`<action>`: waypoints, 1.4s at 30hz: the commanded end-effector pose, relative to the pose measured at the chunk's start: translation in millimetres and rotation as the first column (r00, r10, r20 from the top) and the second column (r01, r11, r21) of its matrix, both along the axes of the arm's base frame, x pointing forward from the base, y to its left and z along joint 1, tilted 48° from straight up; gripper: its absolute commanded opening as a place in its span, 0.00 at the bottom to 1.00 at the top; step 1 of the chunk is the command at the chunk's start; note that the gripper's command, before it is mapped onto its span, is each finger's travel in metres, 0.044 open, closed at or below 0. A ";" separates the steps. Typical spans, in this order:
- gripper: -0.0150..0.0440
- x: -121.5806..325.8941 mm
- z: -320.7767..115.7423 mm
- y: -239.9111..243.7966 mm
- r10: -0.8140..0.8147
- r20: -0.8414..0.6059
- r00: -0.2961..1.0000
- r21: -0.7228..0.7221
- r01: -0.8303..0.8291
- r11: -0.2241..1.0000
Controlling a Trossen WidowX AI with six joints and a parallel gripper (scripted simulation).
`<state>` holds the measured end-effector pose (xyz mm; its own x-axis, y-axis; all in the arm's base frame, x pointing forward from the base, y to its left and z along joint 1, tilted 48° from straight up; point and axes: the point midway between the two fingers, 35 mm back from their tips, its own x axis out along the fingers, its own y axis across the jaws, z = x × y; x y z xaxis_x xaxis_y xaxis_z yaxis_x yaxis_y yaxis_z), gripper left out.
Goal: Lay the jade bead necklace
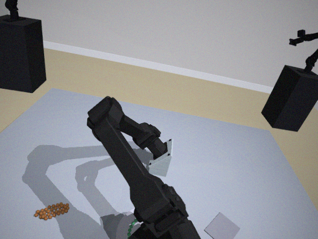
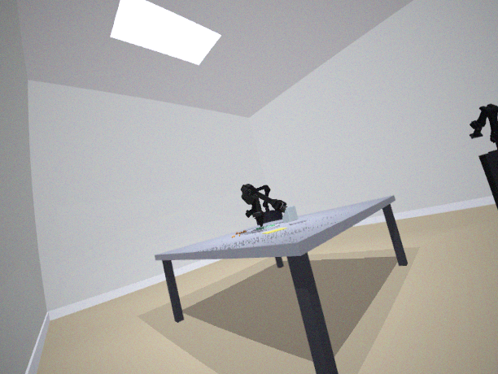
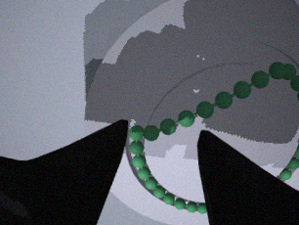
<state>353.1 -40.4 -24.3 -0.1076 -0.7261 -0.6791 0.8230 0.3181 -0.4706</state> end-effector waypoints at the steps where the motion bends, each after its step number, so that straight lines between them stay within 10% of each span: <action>1: 0.46 -6.2 27.2 -8.0 0.418 -0.411 0.810 0.152 -0.392 0.907; 9: 0.46 -14.6 49.9 -17.1 0.699 -0.642 0.316 0.437 -0.598 0.672; 21: 0.46 -23.6 69.3 -25.2 0.740 -0.595 -0.314 0.752 -0.543 0.374; 42: 0.46 -24.8 61.9 -33.8 0.738 -0.593 -0.323 0.755 -0.541 0.370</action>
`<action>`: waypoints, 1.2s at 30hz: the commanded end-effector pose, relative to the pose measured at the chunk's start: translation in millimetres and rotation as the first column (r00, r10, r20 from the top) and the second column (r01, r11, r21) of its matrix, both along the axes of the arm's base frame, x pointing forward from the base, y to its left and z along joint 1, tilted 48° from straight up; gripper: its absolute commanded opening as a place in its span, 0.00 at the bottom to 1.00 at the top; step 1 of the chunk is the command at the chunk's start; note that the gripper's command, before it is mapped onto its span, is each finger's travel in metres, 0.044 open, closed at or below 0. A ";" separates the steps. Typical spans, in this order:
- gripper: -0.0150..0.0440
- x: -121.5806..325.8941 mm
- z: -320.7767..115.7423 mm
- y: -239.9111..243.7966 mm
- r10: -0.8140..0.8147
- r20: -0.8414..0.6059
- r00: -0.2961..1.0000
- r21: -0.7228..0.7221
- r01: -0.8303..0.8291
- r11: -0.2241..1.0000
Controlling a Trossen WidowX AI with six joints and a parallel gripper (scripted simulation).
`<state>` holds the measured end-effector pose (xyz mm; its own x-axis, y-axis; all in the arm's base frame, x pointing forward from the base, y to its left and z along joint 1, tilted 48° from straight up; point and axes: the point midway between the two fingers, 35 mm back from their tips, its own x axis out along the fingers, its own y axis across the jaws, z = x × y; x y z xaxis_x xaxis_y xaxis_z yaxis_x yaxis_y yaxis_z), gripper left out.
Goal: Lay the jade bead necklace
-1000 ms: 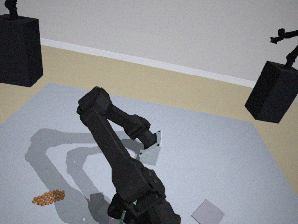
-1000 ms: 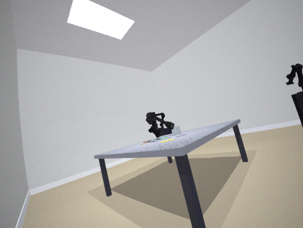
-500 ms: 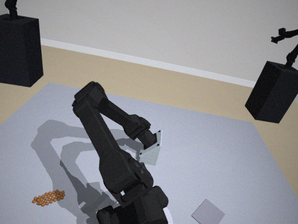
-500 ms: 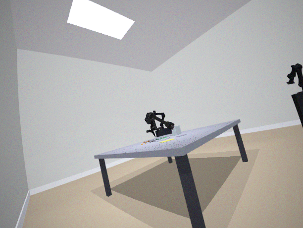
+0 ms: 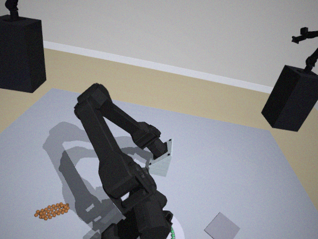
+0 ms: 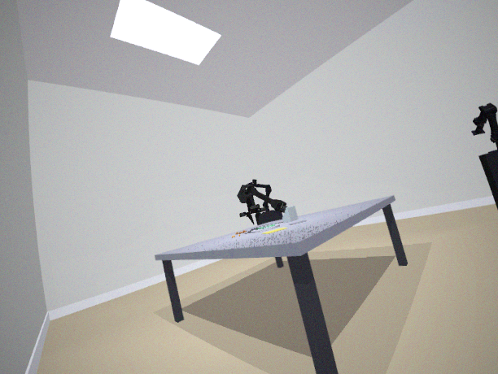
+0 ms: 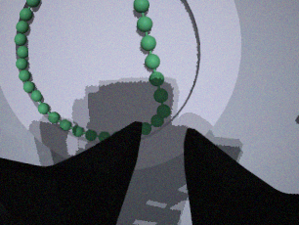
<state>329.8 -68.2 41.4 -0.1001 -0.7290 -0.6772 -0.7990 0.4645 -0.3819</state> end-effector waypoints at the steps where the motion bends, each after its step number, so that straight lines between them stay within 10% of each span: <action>1: 0.46 -1.9 -6.1 -8.6 0.005 -0.005 1.000 -0.003 -0.005 1.000; 27: 0.46 -4.6 -22.8 -27.1 0.005 -0.005 1.000 -0.004 -0.005 1.000; 36: 0.25 -3.6 -20.6 -25.4 -0.002 0.000 1.000 -0.001 0.002 1.000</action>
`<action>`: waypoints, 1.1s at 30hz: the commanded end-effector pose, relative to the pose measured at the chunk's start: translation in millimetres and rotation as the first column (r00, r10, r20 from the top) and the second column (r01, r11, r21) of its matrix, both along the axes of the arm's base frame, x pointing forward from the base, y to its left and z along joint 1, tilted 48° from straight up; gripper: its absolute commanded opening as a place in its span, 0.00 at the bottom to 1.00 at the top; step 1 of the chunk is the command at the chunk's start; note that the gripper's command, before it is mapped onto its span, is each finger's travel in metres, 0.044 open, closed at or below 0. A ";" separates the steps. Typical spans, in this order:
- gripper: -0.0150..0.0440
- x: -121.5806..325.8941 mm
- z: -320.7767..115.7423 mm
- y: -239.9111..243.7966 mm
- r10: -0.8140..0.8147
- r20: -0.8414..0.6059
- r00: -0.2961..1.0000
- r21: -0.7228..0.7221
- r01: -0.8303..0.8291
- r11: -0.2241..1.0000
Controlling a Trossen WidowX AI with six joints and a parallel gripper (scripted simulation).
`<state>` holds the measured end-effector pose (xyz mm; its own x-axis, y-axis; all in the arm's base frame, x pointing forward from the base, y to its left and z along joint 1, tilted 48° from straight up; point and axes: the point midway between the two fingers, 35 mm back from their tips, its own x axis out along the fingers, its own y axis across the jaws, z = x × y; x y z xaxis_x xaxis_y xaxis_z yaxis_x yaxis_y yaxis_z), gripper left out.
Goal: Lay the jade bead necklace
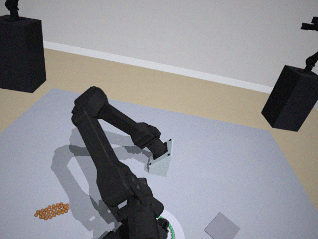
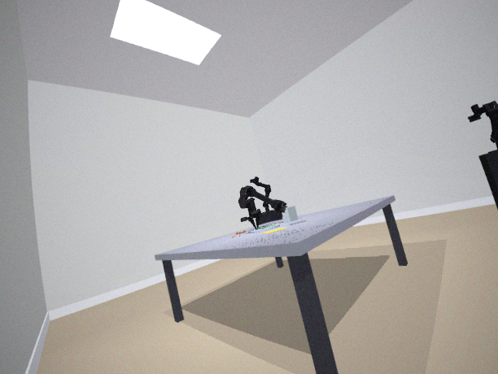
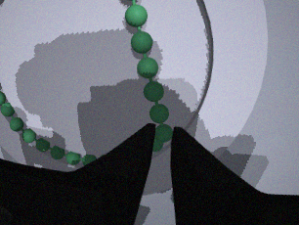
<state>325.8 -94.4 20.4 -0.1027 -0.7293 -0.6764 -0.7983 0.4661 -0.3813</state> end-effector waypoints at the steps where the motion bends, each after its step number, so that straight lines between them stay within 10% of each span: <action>1: 0.25 0.4 0.4 0.7 0.001 0.001 1.000 0.000 -0.001 1.000; 33: 0.25 0.3 3.4 4.8 0.007 -0.004 1.000 -0.003 -0.007 1.000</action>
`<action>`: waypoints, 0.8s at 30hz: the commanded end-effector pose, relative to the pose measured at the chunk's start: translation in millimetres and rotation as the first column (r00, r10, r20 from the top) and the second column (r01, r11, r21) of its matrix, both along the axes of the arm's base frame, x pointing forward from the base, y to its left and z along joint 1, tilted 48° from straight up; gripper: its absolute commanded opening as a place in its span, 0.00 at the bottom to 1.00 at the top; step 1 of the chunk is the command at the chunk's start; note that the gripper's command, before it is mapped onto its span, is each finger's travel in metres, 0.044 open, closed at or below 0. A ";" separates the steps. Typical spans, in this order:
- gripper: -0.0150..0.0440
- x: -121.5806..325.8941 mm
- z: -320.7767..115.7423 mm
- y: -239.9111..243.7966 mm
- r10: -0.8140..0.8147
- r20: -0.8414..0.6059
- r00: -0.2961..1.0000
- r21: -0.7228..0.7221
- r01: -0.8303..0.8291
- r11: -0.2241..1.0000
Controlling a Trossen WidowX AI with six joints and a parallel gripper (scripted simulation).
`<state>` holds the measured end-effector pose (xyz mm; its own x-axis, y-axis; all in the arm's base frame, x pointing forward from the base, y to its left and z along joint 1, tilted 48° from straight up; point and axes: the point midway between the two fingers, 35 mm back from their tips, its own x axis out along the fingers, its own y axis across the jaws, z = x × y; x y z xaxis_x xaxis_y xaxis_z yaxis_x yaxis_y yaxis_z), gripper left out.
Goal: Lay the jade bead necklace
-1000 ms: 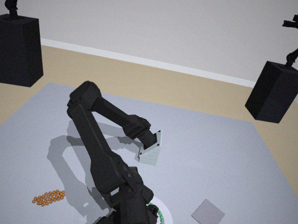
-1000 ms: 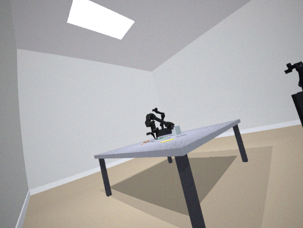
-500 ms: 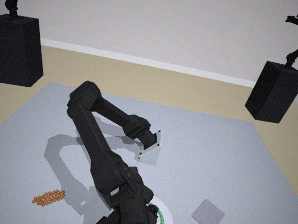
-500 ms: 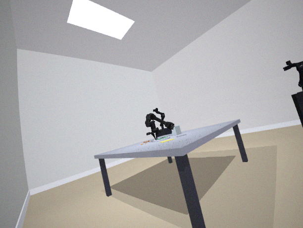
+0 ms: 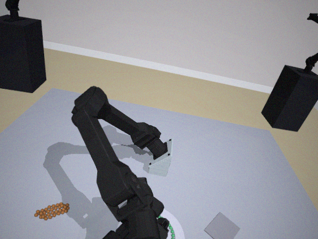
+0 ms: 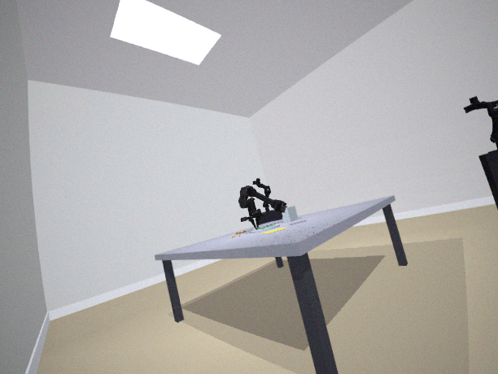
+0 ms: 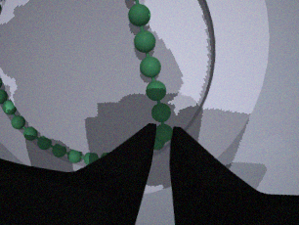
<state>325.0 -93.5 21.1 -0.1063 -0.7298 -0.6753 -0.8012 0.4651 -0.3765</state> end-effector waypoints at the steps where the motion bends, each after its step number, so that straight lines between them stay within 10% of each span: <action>1: 0.25 1.1 3.0 4.3 0.006 0.002 1.000 -0.002 -0.006 1.000; 21: 0.25 3.2 0.6 -4.7 0.006 0.002 1.000 -0.003 -0.006 1.000; 24: 0.39 4.0 3.1 -2.3 0.002 0.007 1.000 0.001 -0.002 1.000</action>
<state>328.6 -97.1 23.8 -0.1020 -0.7295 -0.6764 -0.7982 0.4658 -0.3820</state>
